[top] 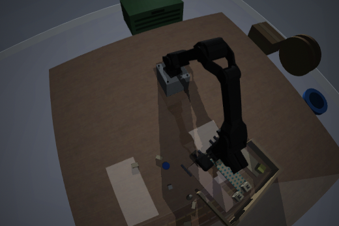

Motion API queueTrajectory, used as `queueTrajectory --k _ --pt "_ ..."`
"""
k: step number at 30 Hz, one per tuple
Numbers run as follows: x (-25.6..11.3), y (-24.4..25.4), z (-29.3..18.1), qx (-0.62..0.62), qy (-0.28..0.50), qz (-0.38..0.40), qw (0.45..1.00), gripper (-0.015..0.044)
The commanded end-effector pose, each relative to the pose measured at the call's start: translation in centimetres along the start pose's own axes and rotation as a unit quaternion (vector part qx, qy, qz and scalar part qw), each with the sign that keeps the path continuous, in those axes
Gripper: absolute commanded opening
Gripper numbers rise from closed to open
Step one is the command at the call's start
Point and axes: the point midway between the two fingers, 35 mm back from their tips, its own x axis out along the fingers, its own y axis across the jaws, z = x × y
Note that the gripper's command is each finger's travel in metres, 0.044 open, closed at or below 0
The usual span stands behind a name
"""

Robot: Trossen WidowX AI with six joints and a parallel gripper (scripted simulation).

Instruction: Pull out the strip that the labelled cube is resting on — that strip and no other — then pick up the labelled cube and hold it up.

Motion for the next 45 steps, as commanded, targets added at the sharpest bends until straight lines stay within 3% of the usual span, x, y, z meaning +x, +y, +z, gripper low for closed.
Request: queueTrajectory --k 1,27,45 --pt "0.1 0.0 0.0 0.003 -0.001 -0.002 1.000 0.0000" --pt "0.3 0.0 0.0 0.003 -0.001 -0.002 1.000 0.0000" --pt "0.4 0.0 -2.8 0.003 0.000 -0.002 1.000 0.0000"
